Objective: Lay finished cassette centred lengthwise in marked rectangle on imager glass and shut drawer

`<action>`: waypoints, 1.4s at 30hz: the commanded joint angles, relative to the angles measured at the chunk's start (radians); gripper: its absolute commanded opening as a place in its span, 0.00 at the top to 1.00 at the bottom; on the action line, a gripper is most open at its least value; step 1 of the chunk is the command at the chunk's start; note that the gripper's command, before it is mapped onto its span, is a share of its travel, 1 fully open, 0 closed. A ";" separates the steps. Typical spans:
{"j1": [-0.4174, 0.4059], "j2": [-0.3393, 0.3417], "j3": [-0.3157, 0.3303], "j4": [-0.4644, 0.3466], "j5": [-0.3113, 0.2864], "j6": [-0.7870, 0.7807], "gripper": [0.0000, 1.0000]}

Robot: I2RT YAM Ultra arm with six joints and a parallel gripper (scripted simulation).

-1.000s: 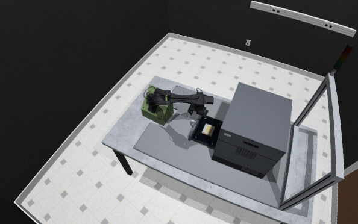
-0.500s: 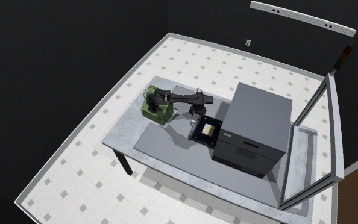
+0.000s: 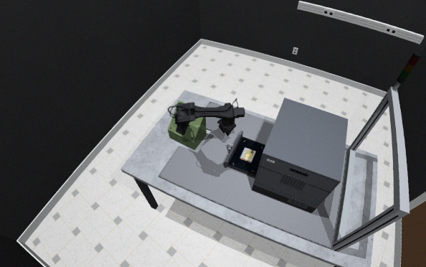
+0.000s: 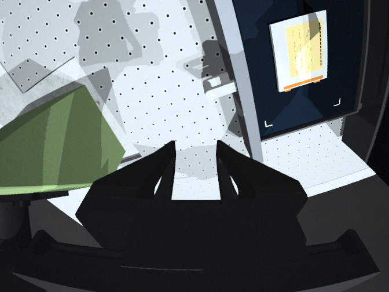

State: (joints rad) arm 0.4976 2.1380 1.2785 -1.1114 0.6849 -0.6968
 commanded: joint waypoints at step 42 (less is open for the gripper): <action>0.064 -0.094 -0.102 0.006 -0.024 1.282 0.65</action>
State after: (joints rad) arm 0.5587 2.0792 1.2182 -1.1542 0.6376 0.5537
